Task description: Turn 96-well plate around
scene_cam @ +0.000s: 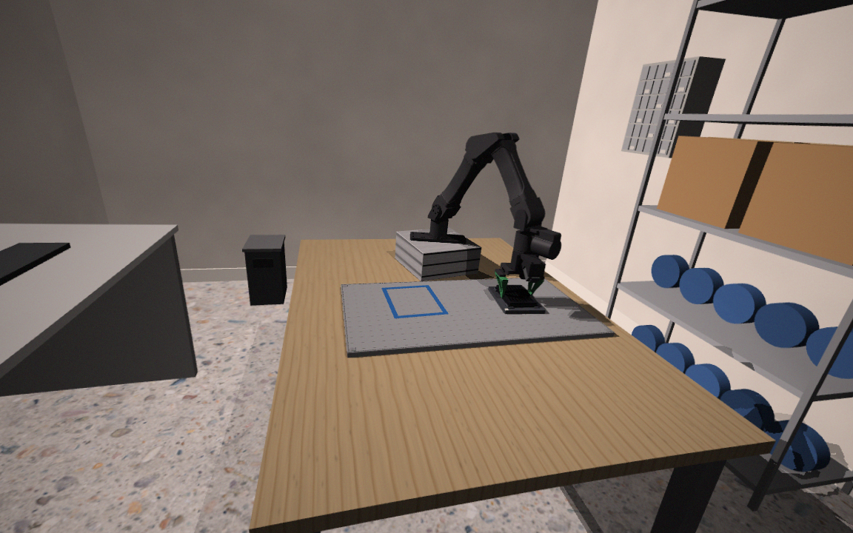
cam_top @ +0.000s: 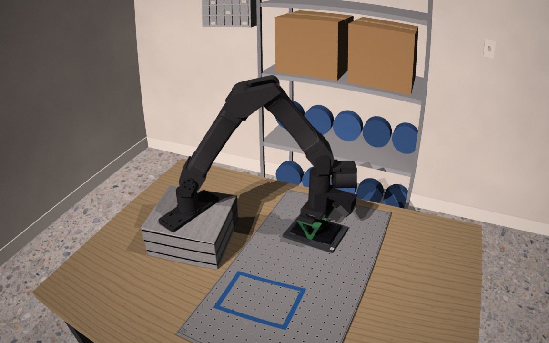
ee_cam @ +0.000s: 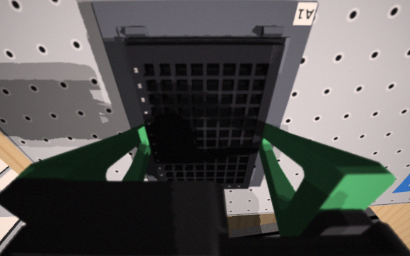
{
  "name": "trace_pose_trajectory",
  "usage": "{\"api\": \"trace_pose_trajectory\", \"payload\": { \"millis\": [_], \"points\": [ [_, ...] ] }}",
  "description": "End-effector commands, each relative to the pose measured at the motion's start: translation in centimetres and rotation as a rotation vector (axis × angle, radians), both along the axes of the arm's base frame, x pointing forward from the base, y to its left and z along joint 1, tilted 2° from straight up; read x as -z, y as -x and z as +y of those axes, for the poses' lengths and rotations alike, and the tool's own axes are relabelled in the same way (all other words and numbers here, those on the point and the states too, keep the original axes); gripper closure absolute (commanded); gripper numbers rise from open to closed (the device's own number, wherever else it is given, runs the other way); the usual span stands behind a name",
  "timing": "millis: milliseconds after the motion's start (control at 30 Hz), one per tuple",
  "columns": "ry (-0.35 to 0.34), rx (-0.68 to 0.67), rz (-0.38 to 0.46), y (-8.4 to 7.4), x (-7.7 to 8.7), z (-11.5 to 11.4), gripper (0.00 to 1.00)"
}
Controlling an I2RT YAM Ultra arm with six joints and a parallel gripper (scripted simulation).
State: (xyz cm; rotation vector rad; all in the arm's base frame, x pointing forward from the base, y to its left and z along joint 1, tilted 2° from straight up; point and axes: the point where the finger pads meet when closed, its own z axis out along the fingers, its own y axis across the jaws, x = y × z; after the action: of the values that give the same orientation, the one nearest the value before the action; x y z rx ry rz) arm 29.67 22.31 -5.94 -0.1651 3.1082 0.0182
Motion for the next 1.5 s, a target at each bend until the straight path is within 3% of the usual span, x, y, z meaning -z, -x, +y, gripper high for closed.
{"api": "trace_pose_trajectory", "payload": {
  "millis": [0, 667, 1467],
  "points": [
    [-0.008, 0.0, -0.012, -0.3, -0.4, 0.2, 1.0],
    [-0.008, 0.0, -0.012, -0.3, -0.4, 0.2, 1.0],
    [-0.008, 0.0, -0.012, -0.1, -4.1, 0.1, 1.0]
  ]
}}
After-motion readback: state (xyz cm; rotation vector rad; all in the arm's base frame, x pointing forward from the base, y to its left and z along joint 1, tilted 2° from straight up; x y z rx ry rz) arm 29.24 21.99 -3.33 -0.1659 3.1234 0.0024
